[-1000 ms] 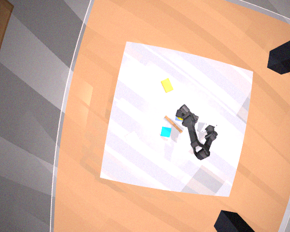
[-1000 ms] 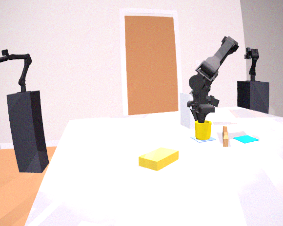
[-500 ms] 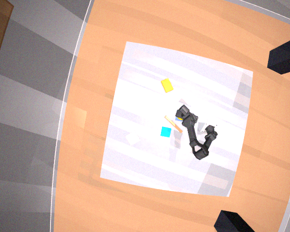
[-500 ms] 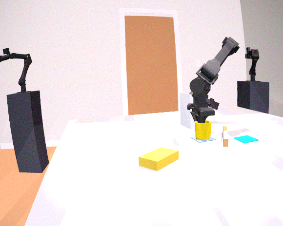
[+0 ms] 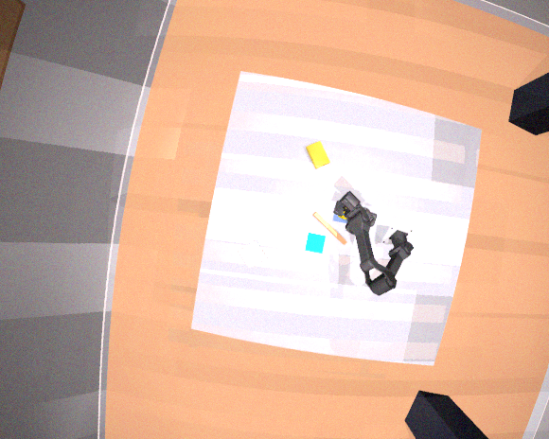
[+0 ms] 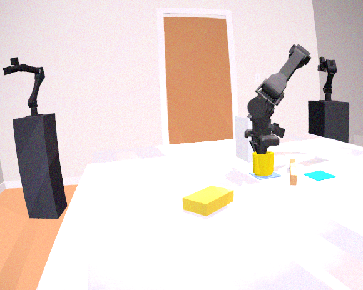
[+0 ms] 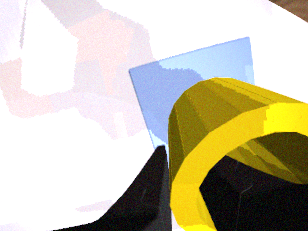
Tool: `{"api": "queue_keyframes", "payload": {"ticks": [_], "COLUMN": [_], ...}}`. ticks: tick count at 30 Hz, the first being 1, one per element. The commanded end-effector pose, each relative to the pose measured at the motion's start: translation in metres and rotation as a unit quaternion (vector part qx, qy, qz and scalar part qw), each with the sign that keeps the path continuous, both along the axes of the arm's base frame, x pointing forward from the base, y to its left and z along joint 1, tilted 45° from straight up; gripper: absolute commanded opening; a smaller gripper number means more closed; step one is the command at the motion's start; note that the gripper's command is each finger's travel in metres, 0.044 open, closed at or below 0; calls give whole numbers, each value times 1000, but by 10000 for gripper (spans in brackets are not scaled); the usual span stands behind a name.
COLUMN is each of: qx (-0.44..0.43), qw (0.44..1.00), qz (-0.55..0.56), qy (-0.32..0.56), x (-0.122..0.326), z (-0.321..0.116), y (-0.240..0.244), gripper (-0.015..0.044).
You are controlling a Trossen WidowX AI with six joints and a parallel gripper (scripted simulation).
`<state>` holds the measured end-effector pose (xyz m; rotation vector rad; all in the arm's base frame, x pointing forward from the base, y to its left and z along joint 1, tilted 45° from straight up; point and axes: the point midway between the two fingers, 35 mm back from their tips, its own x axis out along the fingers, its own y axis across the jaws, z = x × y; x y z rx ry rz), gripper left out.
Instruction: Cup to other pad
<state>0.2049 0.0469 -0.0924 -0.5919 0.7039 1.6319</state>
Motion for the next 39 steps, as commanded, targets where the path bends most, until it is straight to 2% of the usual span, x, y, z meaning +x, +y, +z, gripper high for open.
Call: {"api": "queue_keyframes", "payload": {"ticks": [1,5,24,39], "qx": [0,0,2,5], "qw": [1000,1000,1000,1000], "qz": [0,0,-3,-7], "qy": [0,0,4,7], "x": [0,0,7,5], "z": [0,0,41,40], "y": [0,0,-39,-36], "gripper": [33,0,0,0]}}
